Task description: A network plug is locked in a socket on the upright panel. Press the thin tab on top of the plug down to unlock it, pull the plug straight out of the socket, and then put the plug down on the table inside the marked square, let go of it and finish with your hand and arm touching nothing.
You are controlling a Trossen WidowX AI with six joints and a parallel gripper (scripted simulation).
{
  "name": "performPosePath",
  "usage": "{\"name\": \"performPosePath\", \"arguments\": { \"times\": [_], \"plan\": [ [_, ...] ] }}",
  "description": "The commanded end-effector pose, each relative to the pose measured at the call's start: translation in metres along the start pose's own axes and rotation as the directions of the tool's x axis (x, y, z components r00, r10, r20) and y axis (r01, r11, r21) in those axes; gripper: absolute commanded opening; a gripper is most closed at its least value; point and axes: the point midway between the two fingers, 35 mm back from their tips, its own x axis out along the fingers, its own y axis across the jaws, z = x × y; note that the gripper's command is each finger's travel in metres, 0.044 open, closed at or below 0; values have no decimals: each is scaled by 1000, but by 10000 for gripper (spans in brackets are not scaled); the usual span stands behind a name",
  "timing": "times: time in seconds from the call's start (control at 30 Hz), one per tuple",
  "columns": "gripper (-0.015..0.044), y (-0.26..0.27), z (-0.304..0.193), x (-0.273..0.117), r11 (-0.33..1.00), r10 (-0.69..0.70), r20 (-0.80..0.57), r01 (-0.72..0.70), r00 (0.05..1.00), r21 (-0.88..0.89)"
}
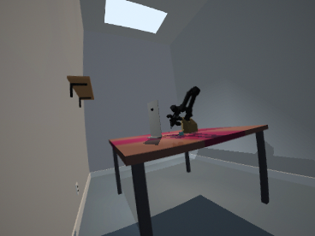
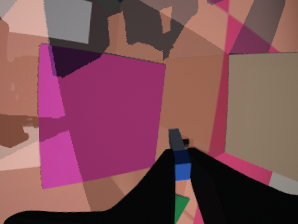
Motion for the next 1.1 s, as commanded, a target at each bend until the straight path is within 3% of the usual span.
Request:
{"name": "performPosePath", "arguments": {
  "times": [0.0, 1.07],
  "plan": [
    [0, 7, 3, 1, 1000, 25, 17, -25, 1000, -6],
    [0, 15, 1, 17, 1000, 30, 14, -30, 999, -7]
  ]
}}
